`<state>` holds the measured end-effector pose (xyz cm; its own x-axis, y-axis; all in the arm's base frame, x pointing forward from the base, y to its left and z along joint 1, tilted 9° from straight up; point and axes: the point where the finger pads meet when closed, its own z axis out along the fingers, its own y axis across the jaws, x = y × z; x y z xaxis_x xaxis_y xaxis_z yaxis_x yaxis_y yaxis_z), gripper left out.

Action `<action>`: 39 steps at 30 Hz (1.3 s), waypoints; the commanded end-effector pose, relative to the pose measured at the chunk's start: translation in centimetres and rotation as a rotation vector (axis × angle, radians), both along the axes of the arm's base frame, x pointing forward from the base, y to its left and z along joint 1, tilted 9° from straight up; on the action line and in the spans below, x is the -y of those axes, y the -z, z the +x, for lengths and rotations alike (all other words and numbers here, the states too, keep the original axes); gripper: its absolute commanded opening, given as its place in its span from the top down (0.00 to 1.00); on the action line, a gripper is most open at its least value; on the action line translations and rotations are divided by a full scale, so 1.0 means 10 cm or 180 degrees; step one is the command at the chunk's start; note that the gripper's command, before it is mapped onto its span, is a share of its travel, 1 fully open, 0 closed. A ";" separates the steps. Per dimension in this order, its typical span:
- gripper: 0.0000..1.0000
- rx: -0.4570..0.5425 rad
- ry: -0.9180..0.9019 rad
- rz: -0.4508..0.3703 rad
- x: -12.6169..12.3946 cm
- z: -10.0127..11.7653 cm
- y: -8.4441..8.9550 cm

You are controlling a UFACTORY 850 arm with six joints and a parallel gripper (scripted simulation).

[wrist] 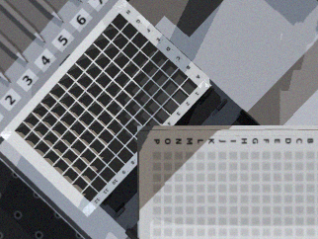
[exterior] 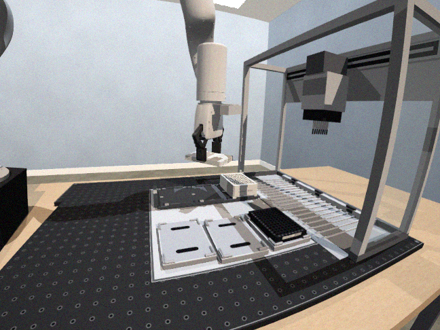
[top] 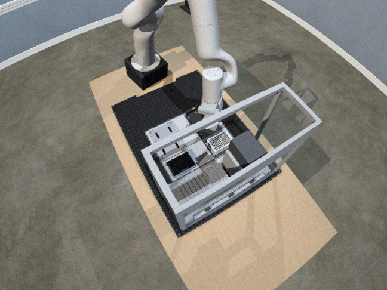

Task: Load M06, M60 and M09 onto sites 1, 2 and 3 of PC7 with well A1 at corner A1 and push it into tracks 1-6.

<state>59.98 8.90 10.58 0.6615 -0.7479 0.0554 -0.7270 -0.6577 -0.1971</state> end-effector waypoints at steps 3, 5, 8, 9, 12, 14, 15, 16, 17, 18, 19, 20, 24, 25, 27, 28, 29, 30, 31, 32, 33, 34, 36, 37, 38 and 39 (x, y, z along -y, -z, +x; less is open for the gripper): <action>1.00 -0.0104 0.0607 -0.0097 0.00 0.01 -0.01; 1.00 -0.0117 0.0816 -0.0060 0.00 0.01 -0.01; 1.00 -0.0135 0.1129 -0.0004 0.00 0.01 -0.01; 1.00 -0.0141 0.1233 0.0015 0.00 0.01 -0.01; 1.00 -0.0159 0.1546 0.0072 0.00 0.01 -0.01; 1.00 -0.0165 0.1650 0.0091 0.00 0.01 -0.01; 1.00 -0.0165 0.1650 0.0091 0.00 0.01 -0.01; 1.00 -0.0171 0.1754 0.0109 0.00 0.01 -0.01; 1.00 -0.0177 0.1859 0.0128 0.00 0.01 -0.01; 1.00 -0.0183 0.1963 0.0148 0.00 0.01 -0.01; 1.00 -0.0189 0.2067 0.0167 0.00 0.01 -0.01; 1.00 -0.0195 0.2171 0.0186 0.00 0.01 -0.01; 1.00 -0.0208 0.2393 0.0226 0.00 0.01 -0.01; 1.00 -0.0208 0.2393 0.0226 0.00 0.01 -0.01; 1.00 -0.0208 0.2393 0.0226 0.00 0.01 -0.01; 1.00 -0.0208 0.2393 0.0227 0.00 0.01 -0.01; 1.00 -0.0208 0.2393 0.0227 0.00 0.01 -0.01; 1.00 -0.0208 0.2393 0.0227 0.00 0.01 -0.01; 1.00 -0.0208 0.2393 0.0227 0.00 0.01 -0.01; 1.00 -0.0208 0.2393 0.0227 0.00 0.01 -0.01; 1.00 -0.0208 0.2393 0.0226 0.00 0.01 -0.01; 1.00 -0.0208 0.2393 0.0226 0.00 0.01 -0.01; 1.00 -0.0208 0.2393 0.0227 0.00 0.01 -0.01; 1.00 -0.0208 0.2391 0.0229 0.00 0.01 -0.01; 1.00 -0.0208 0.2392 0.0228 0.00 0.01 -0.01; 1.00 -0.0208 0.2392 0.0228 0.00 0.01 -0.01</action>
<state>59.98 8.91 10.59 -0.0274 -0.9991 -0.0318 -0.9866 0.0322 -0.1601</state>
